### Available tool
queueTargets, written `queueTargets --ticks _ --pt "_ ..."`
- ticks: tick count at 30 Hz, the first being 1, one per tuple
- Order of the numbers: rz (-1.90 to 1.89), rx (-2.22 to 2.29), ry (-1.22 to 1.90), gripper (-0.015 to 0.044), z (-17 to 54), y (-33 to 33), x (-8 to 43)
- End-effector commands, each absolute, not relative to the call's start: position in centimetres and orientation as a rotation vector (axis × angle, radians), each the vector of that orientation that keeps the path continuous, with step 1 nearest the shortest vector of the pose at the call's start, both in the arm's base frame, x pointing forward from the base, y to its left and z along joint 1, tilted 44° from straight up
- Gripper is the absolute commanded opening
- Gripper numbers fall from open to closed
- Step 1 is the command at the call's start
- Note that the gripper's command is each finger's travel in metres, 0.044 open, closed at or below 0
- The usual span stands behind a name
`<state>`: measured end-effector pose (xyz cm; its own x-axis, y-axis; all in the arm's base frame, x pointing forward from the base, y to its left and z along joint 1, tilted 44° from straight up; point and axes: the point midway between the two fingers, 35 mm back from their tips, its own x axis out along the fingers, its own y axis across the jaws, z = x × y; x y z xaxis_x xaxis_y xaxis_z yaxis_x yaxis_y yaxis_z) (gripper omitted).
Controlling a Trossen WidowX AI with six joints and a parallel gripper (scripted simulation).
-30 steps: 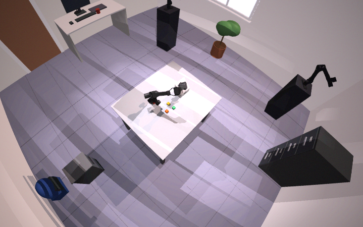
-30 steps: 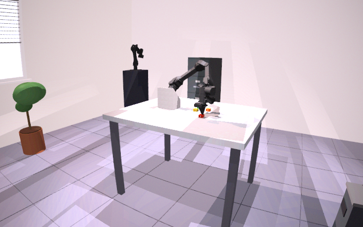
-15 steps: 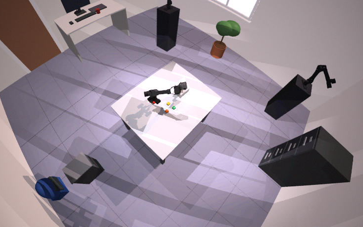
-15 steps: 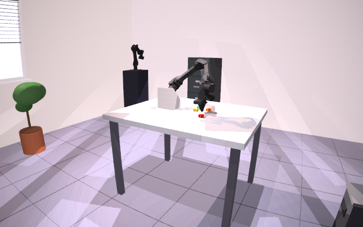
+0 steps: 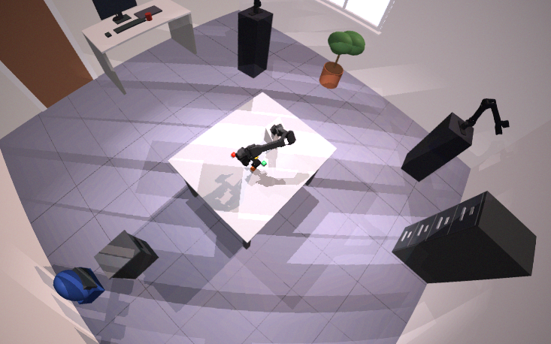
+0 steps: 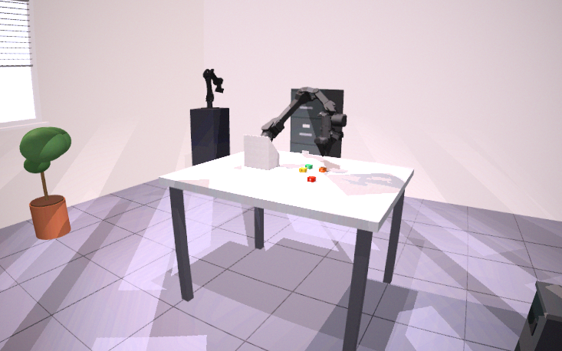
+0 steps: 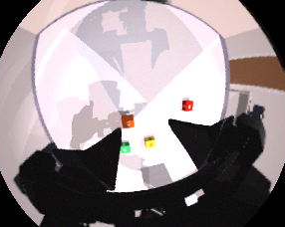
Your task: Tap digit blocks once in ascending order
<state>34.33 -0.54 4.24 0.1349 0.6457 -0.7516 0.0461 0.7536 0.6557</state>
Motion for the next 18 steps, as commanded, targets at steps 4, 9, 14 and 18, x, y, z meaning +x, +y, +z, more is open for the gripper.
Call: queueTargets --ticks 4,9,14,18 --pt "0.479 0.658 1.391 0.04 12.2 5.6 29.9" --pt "0.49 0.686 1.396 0.04 15.8 8.6 26.2" --pt "0.493 0.692 1.398 0.04 16.4 9.1 25.4" --pt "0.493 0.692 1.398 0.04 16.4 9.1 25.4"
